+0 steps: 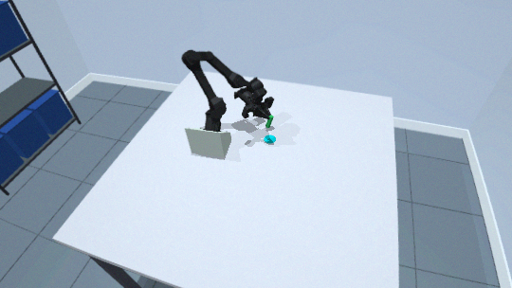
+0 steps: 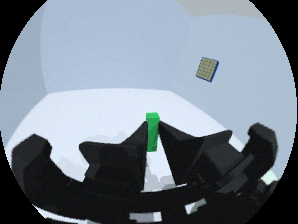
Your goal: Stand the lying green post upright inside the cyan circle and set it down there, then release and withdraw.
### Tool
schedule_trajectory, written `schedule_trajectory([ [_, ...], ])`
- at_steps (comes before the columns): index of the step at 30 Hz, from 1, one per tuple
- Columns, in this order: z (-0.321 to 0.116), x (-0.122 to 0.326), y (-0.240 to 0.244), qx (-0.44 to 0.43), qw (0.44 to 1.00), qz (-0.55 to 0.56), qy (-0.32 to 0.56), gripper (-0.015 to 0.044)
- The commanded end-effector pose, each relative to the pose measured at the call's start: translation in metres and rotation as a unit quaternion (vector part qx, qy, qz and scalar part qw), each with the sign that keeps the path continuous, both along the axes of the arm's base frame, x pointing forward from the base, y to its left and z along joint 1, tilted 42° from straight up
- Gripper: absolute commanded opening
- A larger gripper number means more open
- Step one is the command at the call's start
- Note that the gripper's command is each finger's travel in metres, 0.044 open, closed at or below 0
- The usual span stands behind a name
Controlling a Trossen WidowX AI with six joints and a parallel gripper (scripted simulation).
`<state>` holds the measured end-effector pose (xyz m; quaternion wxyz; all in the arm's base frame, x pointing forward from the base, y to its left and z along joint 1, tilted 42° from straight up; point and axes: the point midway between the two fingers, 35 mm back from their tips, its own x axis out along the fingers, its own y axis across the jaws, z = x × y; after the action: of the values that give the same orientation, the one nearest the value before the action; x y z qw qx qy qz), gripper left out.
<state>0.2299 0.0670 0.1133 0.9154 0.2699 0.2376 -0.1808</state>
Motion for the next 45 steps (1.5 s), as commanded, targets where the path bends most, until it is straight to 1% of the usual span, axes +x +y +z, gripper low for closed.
schedule_trajectory([
  [1, 0.002, -0.001, 0.000, 0.009, 1.000, -0.008, -0.018, 0.0022],
  [30, 0.014, -0.010, -0.001, 0.063, 0.990, -0.044, -0.116, 0.0022],
  [45, 0.015, -0.010, -0.001, 0.064, 0.990, -0.045, -0.118, 0.0022],
])
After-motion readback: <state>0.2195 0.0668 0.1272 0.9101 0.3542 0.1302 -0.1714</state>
